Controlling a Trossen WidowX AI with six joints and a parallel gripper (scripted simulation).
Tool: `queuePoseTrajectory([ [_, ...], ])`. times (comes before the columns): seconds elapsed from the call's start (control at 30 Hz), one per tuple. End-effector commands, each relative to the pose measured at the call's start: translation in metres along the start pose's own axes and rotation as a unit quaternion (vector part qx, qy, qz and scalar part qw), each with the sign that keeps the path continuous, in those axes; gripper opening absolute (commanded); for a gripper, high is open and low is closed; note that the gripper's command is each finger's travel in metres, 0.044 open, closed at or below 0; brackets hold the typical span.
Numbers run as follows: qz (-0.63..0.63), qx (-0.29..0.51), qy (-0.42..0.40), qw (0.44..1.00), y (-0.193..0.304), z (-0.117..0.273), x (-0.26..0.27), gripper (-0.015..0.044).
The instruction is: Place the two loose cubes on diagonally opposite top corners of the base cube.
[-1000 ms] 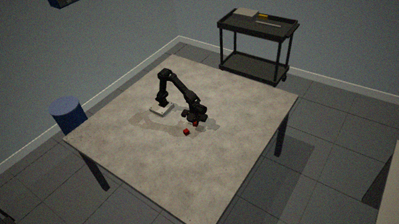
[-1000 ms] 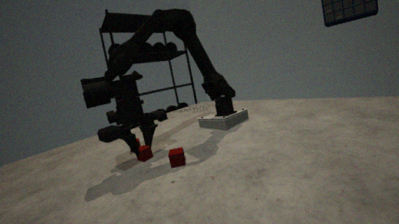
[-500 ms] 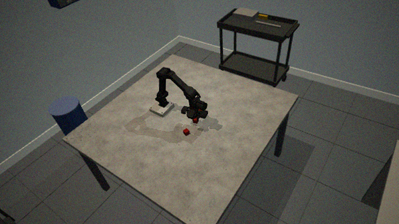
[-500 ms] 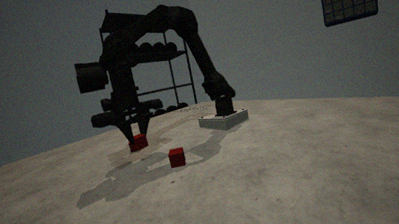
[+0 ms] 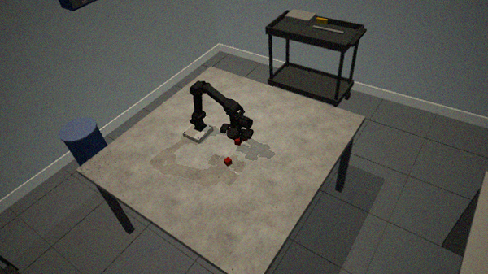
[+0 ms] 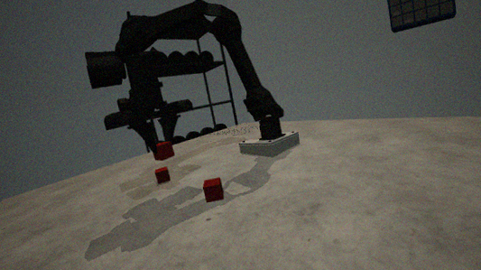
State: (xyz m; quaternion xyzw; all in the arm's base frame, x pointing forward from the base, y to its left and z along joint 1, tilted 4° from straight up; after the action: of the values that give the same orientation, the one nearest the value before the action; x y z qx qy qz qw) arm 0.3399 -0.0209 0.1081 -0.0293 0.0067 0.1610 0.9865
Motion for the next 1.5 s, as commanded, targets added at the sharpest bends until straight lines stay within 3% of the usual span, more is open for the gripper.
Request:
queuePoseTrajectory([
  [0.0, -0.006, -0.004, -0.003, 1.000, 0.000, 0.017, -0.001, 0.0105],
  [0.23, 0.006, -0.004, -0.002, 1.000, 0.002, 0.024, -0.002, 0.0105],
  [0.73, 0.291, -0.002, -0.003, 0.957, 0.045, 0.006, 0.010, 0.0105],
  [1.1, 0.488, -0.001, -0.003, 0.873, 0.078, -0.007, 0.014, 0.0105],
  [1.47, 0.662, -0.001, -0.004, 0.749, 0.111, -0.019, 0.014, 0.0105],
])
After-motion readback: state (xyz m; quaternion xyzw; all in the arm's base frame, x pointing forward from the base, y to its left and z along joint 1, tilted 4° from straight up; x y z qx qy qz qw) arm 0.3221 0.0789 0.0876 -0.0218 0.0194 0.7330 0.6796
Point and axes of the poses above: the point midway between the two fingers, 35 mm back from their tips, its own z axis back along the fingers, its own x axis across the jaws, y = z × x, the point moved 1 cm from there along z, back along the fingers, and after that the axes turned 6 degrees about z, right-handed, at the moved point
